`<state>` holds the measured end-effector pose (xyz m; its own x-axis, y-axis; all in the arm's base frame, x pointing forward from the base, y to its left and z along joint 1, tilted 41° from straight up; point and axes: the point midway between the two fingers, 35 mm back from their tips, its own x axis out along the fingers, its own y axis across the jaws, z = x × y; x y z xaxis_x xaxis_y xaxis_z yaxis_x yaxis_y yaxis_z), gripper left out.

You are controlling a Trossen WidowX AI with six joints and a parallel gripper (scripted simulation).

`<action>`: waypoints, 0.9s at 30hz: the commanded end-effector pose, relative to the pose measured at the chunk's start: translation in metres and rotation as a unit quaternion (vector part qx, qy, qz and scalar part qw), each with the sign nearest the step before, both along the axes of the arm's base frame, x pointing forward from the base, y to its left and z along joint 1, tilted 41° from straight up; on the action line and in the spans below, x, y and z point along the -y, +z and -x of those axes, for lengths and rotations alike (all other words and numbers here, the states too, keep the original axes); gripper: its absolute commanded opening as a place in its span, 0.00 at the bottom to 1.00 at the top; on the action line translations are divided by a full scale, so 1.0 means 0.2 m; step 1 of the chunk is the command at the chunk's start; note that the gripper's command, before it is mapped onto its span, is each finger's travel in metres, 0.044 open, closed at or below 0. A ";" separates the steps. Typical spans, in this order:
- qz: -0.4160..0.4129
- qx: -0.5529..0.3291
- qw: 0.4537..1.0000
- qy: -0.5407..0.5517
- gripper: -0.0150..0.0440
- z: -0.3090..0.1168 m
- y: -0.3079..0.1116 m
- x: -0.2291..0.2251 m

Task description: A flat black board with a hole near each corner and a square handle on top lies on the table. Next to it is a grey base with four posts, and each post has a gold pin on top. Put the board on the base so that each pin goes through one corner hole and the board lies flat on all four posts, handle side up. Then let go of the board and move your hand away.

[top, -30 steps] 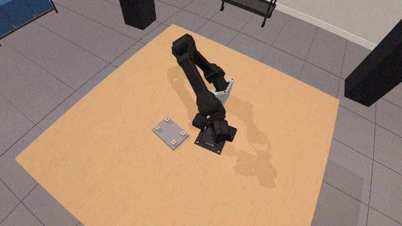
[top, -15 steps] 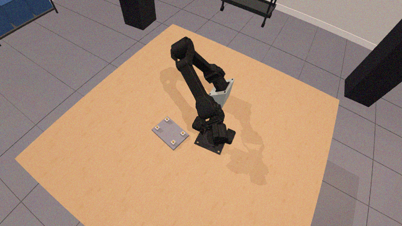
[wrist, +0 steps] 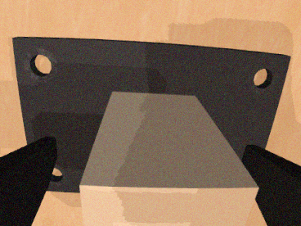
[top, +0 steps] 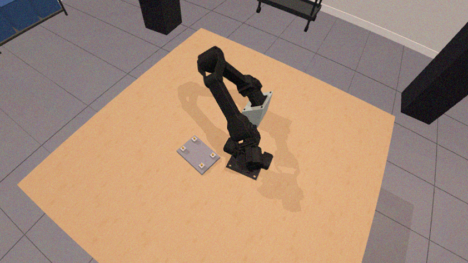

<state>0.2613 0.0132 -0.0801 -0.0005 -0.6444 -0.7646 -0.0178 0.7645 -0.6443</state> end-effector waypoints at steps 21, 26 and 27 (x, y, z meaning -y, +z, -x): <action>0.003 -0.004 1.000 0.003 0.25 0.00 0.02 -0.02; 0.003 -0.004 1.000 0.003 0.25 0.00 0.06 -0.06; 0.002 -0.004 1.000 0.003 0.25 0.00 0.07 -0.07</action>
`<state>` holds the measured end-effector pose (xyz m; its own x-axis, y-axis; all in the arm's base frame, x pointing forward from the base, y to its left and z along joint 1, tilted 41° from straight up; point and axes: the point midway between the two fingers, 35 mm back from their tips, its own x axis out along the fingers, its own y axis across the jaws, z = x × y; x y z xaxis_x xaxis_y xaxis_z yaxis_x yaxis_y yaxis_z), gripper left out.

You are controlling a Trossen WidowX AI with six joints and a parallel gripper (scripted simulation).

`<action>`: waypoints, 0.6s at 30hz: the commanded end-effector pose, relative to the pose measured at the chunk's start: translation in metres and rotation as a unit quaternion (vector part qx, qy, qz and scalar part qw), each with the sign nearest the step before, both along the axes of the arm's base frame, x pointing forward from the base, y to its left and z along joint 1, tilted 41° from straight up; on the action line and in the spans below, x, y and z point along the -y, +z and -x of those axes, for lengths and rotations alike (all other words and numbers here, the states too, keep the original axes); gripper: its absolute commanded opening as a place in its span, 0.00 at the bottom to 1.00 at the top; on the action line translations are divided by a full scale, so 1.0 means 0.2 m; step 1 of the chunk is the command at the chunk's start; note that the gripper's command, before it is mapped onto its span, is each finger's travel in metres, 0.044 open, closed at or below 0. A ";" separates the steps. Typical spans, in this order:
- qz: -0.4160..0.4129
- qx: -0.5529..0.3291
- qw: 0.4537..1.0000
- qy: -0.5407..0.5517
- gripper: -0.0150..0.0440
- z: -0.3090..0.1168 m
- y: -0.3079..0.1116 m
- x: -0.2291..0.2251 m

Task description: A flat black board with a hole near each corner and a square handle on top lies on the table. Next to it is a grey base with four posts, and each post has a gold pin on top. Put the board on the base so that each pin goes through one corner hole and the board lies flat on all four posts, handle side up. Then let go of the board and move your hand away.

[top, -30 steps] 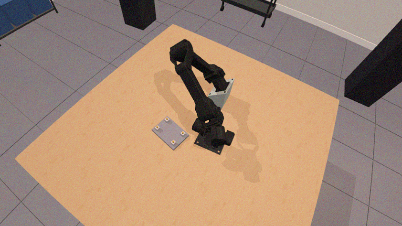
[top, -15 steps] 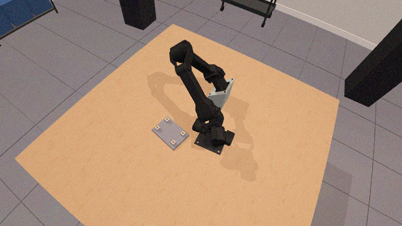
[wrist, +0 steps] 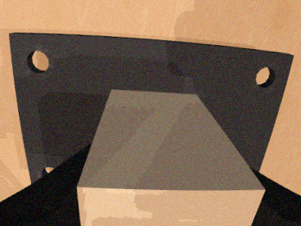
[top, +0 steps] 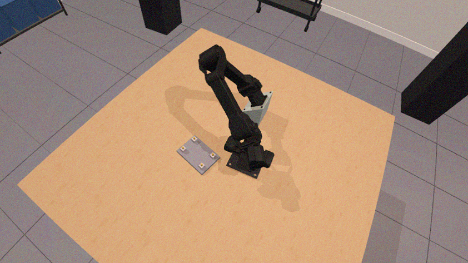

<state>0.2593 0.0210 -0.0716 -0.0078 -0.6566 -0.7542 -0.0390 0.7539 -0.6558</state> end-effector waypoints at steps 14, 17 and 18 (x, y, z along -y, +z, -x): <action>-0.006 0.006 1.000 -0.002 0.25 -0.02 0.16 -0.15; -0.006 0.006 1.000 -0.002 0.25 -0.01 0.19 -0.17; -0.006 0.006 1.000 -0.002 0.25 -0.01 0.20 -0.18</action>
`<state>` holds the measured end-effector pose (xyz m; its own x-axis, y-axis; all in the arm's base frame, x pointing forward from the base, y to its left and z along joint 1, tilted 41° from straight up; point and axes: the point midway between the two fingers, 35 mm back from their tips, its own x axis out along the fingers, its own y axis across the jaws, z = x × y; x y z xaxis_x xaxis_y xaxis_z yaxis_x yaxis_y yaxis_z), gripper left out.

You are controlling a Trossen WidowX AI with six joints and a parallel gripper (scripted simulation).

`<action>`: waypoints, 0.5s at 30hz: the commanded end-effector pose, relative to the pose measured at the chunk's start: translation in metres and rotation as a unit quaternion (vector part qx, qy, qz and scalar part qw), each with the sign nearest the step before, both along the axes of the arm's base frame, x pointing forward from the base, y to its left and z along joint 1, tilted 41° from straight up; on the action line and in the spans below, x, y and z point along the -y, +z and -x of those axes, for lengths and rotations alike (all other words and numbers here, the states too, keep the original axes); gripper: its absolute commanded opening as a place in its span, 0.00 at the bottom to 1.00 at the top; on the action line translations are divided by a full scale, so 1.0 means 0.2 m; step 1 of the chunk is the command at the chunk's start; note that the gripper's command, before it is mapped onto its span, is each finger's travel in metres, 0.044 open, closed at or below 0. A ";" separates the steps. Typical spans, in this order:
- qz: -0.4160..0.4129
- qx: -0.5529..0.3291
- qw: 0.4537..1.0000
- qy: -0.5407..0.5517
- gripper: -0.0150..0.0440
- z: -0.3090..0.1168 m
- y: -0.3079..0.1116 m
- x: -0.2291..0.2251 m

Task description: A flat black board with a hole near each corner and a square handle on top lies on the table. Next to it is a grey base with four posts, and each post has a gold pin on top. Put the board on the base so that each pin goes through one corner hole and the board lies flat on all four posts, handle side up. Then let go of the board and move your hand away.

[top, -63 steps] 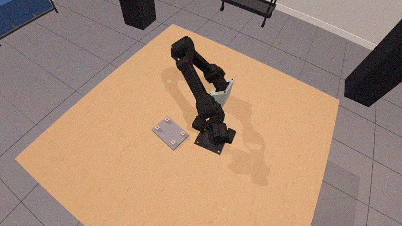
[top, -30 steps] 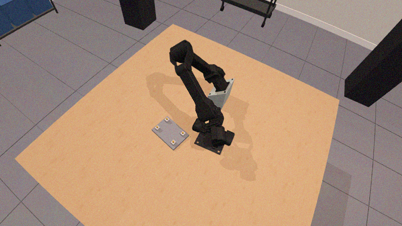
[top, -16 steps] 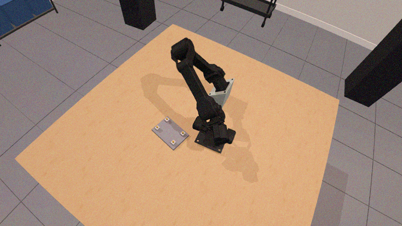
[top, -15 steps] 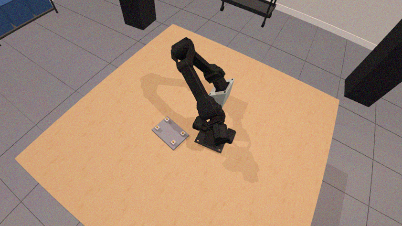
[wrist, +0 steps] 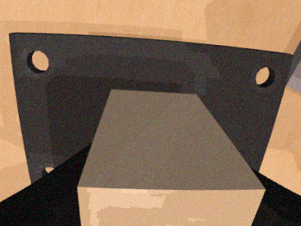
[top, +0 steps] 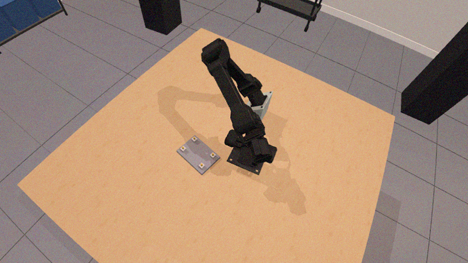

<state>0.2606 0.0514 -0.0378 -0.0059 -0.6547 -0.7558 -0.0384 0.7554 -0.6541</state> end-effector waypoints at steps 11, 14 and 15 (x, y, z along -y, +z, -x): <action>-0.006 0.006 1.000 -0.005 0.25 0.00 0.10 -0.07; -0.009 0.009 1.000 -0.009 0.25 -0.02 0.11 -0.05; -0.011 0.010 1.000 -0.011 0.25 -0.02 0.12 -0.05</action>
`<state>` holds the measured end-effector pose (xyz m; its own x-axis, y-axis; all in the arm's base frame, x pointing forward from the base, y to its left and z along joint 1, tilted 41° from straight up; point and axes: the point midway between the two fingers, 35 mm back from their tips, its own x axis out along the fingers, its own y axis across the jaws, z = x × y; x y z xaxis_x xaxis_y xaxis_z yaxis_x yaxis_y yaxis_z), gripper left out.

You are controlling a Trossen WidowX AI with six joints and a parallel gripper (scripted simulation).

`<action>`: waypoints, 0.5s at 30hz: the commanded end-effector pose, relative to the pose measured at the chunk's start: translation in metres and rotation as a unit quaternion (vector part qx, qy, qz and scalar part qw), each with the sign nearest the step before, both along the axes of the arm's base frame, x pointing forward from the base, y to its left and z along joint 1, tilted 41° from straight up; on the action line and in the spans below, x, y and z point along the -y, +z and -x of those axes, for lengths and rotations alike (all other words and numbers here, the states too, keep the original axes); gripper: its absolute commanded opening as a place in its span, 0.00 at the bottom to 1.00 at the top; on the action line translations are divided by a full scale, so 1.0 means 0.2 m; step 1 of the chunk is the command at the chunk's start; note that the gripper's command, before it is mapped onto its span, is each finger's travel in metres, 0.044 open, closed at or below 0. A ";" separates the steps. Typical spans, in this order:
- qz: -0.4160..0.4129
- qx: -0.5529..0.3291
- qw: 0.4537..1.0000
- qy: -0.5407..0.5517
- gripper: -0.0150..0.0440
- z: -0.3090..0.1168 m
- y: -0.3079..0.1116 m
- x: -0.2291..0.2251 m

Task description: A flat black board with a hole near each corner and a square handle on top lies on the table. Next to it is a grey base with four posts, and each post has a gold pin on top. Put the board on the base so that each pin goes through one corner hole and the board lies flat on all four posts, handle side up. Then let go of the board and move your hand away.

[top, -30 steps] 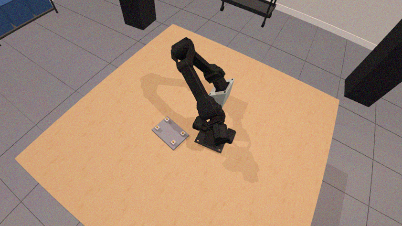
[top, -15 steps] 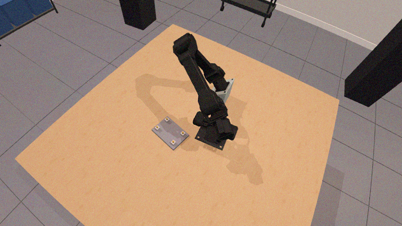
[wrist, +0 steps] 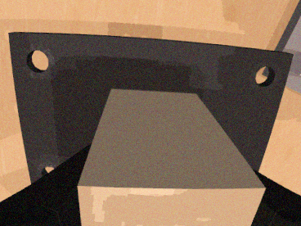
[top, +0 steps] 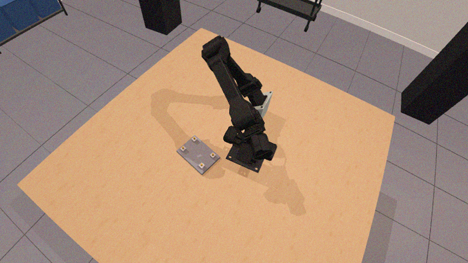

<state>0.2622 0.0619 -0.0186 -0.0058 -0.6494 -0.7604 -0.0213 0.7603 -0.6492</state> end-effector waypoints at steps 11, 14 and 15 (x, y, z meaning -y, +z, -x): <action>-0.013 0.017 1.000 -0.018 0.25 -0.08 0.09 0.08; -0.013 0.020 0.999 -0.022 0.25 -0.10 0.11 0.10; -0.014 0.021 0.999 -0.023 0.25 -0.10 0.12 0.11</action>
<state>0.2775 0.0437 -0.0009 -0.0142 -0.6287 -0.7776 0.0326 0.7769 -0.6287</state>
